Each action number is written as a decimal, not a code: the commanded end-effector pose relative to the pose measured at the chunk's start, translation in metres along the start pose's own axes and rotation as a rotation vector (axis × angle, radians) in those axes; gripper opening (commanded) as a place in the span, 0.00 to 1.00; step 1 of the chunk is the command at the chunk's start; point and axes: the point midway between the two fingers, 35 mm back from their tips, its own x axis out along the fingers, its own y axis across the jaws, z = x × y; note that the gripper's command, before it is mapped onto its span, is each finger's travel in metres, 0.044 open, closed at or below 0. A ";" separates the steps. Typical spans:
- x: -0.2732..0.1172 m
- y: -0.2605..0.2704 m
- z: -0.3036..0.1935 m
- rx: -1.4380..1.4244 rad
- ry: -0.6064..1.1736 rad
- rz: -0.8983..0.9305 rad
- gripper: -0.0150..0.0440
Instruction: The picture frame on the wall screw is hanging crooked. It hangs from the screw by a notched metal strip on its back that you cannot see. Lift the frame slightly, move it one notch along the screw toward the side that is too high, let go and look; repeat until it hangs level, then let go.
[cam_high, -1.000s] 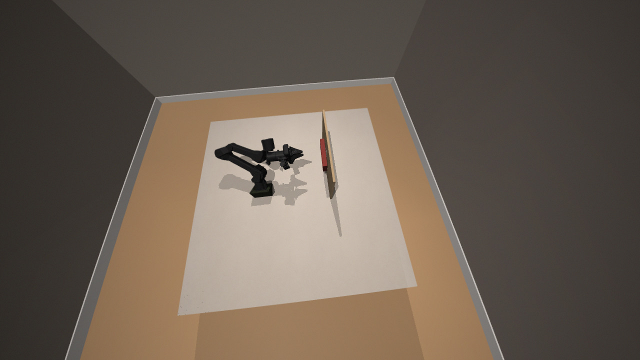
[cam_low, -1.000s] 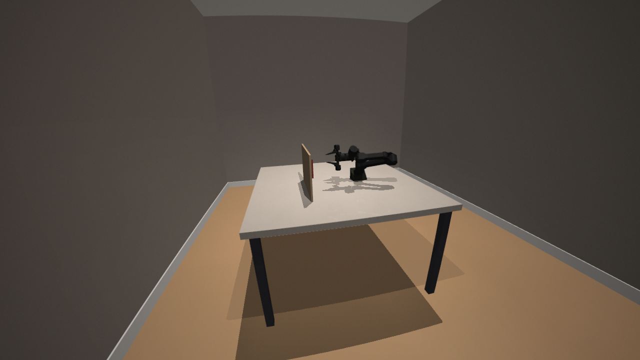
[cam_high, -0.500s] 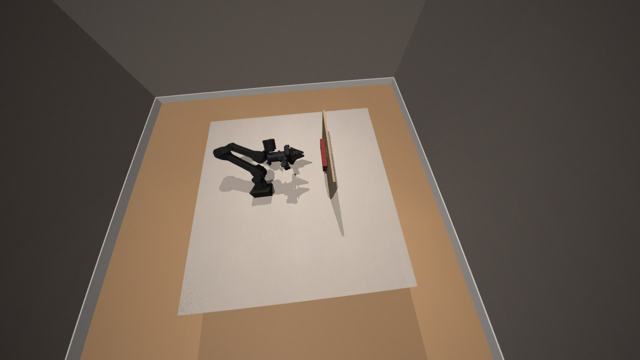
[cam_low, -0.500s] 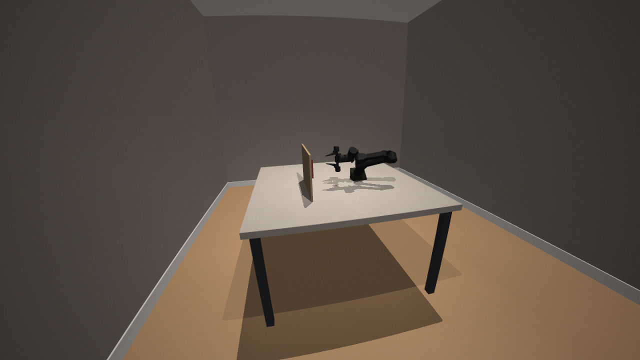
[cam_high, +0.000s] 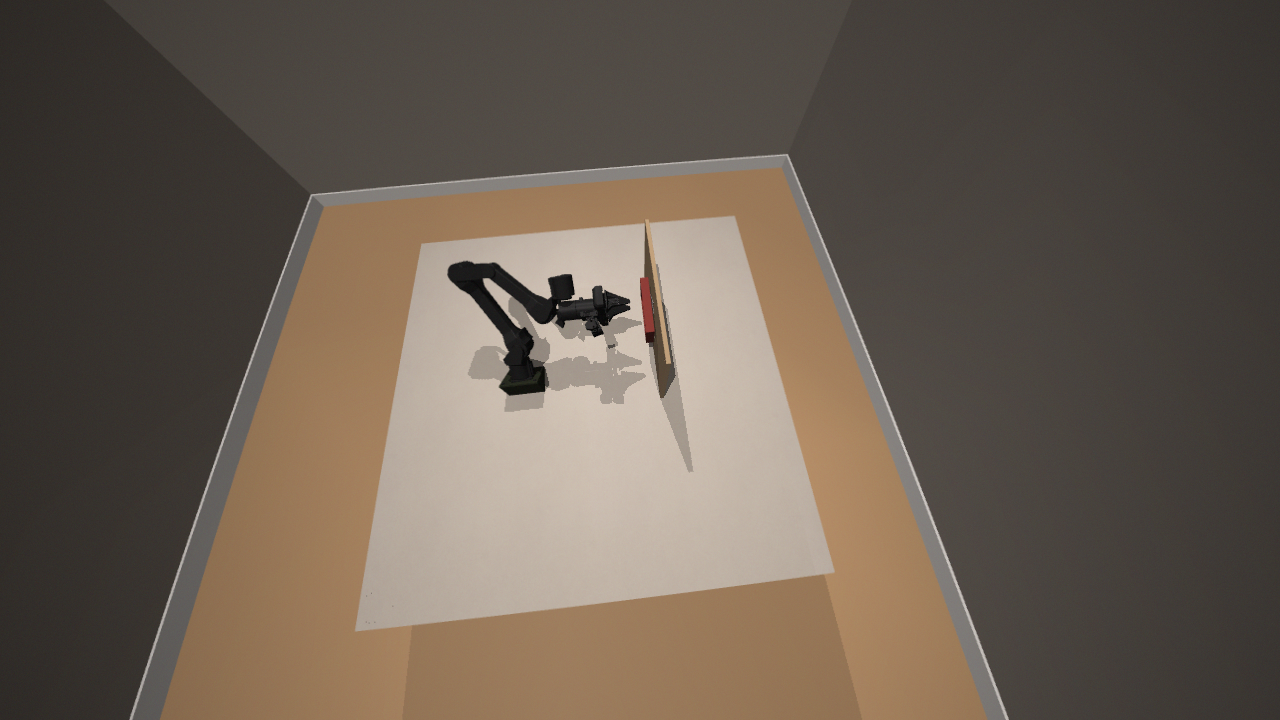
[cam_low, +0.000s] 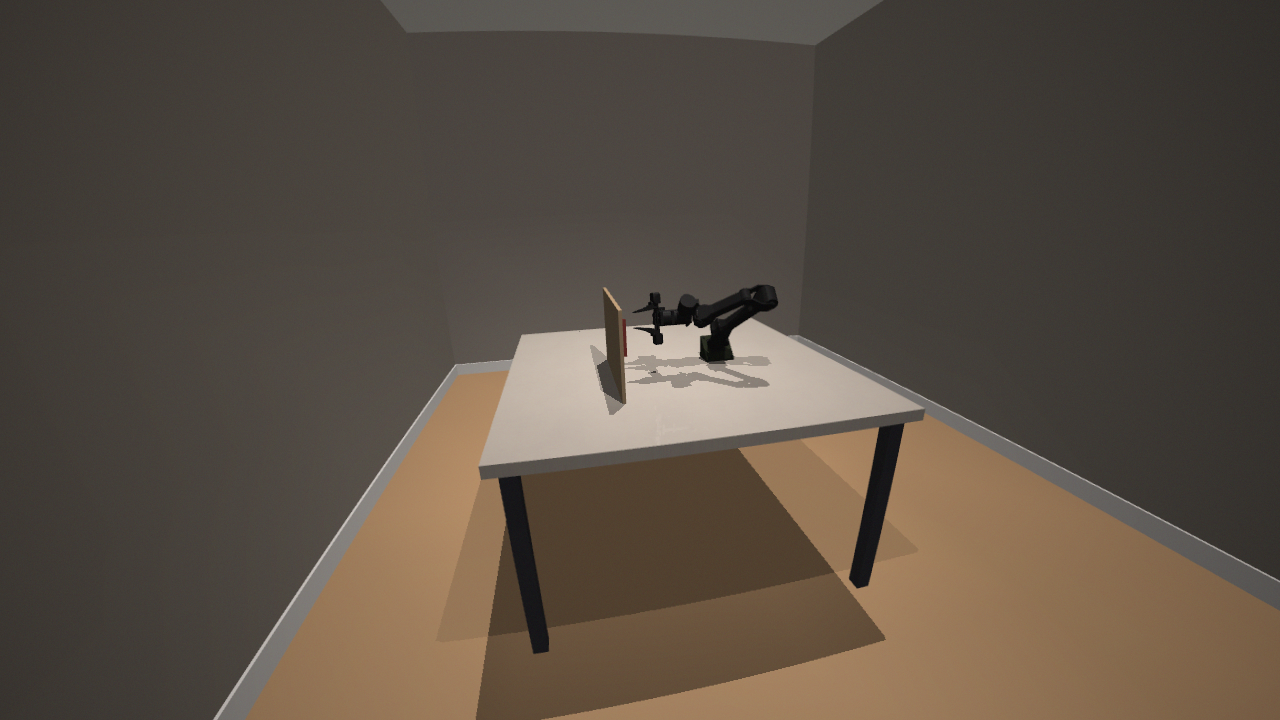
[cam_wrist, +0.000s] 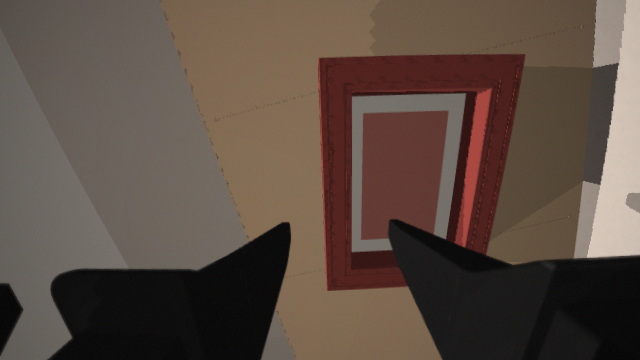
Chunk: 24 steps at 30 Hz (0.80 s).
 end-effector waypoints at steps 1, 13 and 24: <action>0.012 -0.002 0.003 -0.004 -0.002 0.001 0.69; 0.012 -0.002 0.003 -0.004 -0.002 0.001 0.69; 0.025 -0.002 0.002 -0.004 -0.002 0.002 0.69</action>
